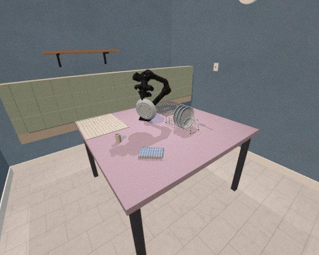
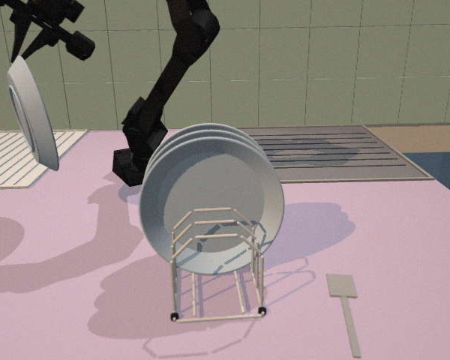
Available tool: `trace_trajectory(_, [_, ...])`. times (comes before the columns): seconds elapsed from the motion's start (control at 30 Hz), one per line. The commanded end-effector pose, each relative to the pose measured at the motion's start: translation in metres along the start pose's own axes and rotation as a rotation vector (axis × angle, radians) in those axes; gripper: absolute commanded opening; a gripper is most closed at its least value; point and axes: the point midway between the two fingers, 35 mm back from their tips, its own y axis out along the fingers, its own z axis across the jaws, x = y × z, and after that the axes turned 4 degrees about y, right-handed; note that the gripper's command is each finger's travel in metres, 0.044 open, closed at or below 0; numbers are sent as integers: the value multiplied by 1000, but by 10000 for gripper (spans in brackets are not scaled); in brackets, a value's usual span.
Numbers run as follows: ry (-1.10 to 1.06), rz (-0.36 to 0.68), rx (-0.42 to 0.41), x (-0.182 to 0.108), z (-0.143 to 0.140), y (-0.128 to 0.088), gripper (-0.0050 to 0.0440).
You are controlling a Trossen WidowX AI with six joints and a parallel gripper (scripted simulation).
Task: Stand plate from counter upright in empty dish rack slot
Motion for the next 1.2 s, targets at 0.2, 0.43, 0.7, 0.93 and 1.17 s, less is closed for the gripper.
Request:
trace_trajectory(0.2, [-176, -60, -48, 0, -1, -2, 0])
trace_trajectory(0.43, [-399, -106, -91, -3, 2, 1, 0])
trace_trajectory(0.7, [-479, -120, -111, -4, 3, 1, 0])
trace_trajectory(0.93, [-479, -120, -111, -4, 3, 1, 0])
trace_trajectory(1.17, [-479, -120, -111, -4, 3, 1, 0])
